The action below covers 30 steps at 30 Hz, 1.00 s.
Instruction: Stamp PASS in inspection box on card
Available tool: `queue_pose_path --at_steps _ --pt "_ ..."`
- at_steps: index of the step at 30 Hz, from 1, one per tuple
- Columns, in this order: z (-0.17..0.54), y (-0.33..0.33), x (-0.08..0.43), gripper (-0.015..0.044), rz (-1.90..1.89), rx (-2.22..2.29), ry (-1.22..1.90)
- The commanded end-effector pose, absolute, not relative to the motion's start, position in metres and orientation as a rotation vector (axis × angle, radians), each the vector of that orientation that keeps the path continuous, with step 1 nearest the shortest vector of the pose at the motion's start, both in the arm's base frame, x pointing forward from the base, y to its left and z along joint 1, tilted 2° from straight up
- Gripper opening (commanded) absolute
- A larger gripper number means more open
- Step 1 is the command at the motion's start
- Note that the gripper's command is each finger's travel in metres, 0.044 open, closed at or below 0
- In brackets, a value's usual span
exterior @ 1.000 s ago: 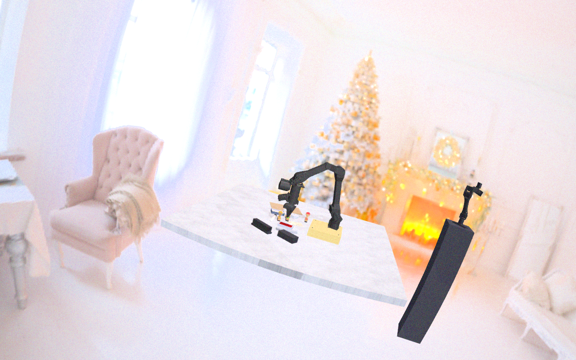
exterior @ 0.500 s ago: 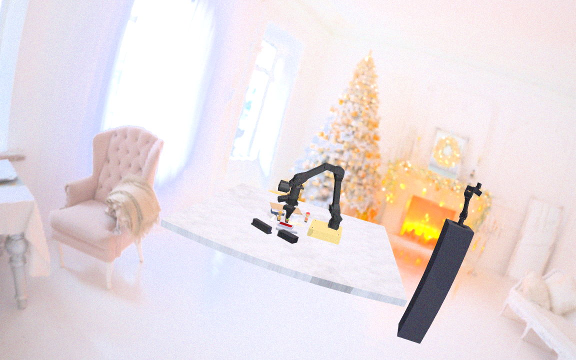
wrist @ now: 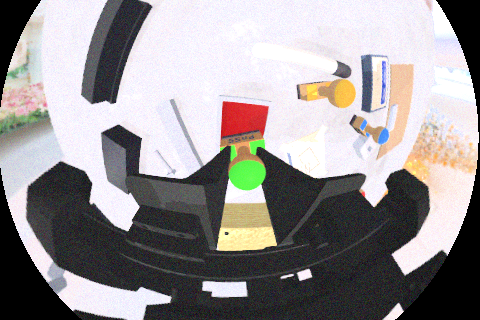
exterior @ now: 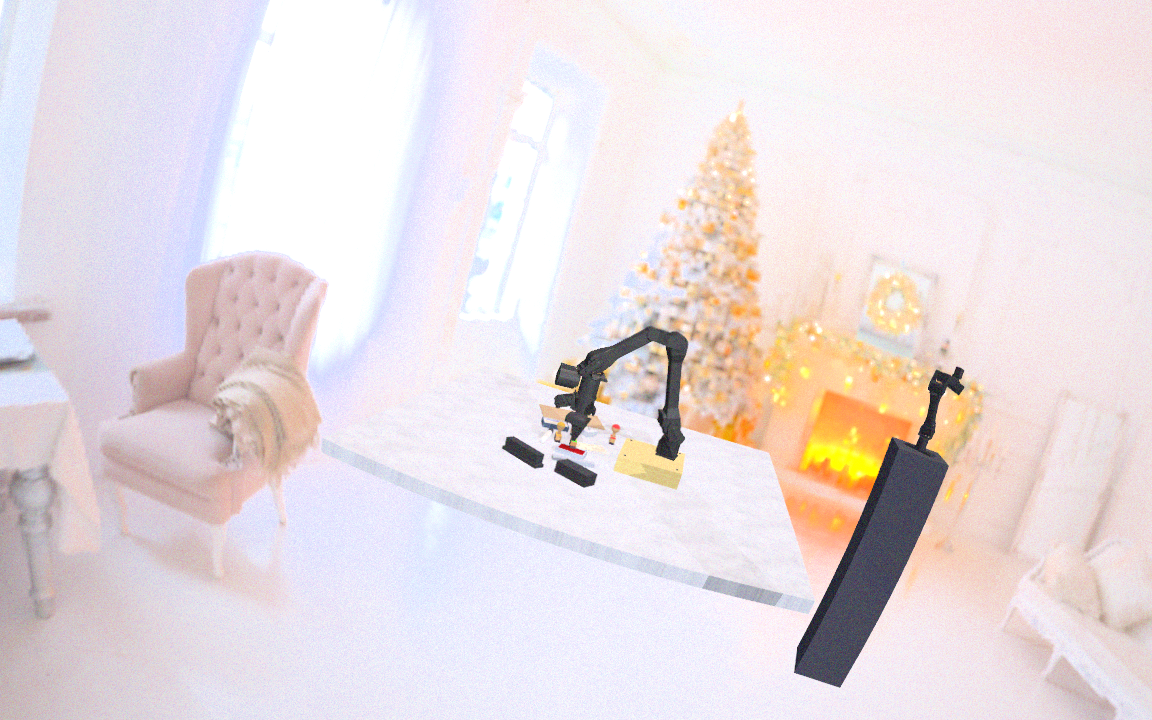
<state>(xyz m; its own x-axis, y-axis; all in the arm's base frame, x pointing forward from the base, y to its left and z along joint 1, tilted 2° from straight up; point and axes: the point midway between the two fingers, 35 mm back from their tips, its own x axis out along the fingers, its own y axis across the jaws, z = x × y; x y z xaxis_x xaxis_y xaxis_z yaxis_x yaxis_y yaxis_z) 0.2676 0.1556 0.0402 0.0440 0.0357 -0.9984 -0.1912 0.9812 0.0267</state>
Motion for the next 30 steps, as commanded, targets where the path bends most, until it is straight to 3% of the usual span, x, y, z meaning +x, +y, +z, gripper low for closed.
queue_pose_path --at_steps 1,30 --pt "0.0348 0.1547 0.267 0.0 0.169 -0.13 1.523" --pt "0.0285 0.1547 0.267 0.0 0.17 -0.129 1.523"
